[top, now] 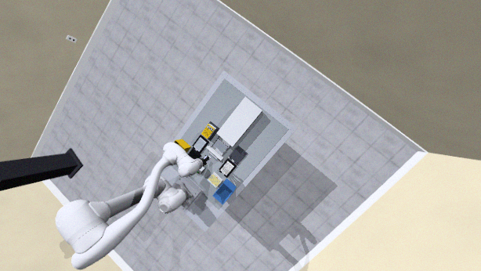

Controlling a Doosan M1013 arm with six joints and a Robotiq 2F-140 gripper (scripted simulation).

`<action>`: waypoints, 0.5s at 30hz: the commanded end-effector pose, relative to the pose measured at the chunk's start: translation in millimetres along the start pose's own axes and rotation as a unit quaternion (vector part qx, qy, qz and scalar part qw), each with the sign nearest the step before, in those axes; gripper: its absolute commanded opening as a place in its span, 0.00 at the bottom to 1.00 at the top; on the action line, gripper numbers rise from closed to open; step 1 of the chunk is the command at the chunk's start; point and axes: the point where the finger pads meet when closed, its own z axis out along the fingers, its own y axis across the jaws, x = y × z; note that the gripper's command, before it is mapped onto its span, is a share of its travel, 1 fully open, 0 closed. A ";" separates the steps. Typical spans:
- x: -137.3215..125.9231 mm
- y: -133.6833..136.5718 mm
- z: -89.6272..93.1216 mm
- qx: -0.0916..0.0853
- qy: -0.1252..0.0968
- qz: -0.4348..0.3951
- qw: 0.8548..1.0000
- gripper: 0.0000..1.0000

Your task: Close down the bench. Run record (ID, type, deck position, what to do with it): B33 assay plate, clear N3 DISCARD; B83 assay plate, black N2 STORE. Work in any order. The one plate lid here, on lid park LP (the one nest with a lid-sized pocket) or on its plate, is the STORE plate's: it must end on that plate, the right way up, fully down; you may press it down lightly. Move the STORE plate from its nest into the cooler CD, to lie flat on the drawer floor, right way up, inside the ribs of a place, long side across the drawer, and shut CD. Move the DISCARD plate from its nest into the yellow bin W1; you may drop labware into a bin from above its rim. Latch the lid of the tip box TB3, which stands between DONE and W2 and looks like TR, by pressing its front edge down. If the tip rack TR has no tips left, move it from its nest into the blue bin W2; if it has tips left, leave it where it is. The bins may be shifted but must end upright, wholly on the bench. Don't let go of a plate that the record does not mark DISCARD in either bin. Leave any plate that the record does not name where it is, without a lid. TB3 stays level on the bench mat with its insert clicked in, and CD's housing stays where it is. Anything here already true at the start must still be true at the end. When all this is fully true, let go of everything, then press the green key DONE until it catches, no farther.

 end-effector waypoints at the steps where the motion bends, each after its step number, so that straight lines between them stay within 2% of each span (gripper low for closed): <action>1: 0.0 -15.2 3.2 0.000 0.000 0.000 1.000 0.00; 6: 0.0 -33.9 7.4 0.000 0.000 0.000 1.000 0.00; 15: 0.0 -33.9 7.4 0.000 0.000 0.000 1.000 0.00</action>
